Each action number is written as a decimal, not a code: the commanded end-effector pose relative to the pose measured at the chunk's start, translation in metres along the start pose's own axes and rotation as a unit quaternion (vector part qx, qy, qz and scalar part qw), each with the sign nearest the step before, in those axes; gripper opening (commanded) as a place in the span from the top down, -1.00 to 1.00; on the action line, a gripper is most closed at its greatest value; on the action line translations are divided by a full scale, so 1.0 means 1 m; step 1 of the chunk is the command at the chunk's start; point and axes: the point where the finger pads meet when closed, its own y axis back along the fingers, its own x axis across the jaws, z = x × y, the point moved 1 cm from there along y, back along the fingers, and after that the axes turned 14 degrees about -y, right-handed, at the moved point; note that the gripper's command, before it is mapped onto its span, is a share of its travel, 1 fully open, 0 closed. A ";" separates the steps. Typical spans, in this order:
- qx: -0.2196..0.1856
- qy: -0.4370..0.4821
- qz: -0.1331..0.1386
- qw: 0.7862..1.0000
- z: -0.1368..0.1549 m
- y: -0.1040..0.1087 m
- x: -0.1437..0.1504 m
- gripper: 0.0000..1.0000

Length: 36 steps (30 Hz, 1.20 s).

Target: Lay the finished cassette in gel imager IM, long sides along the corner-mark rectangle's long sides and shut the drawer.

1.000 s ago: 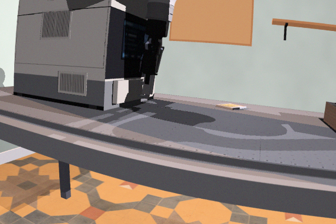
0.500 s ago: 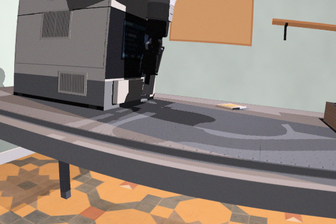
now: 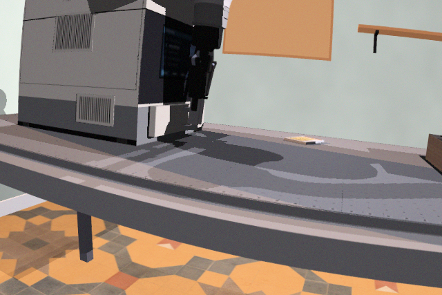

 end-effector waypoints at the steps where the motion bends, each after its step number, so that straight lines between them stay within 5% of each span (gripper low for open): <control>1: -0.001 0.000 0.000 1.000 0.001 0.000 0.000 0.80; 36: -0.006 0.000 0.002 1.000 0.013 0.001 0.003 0.80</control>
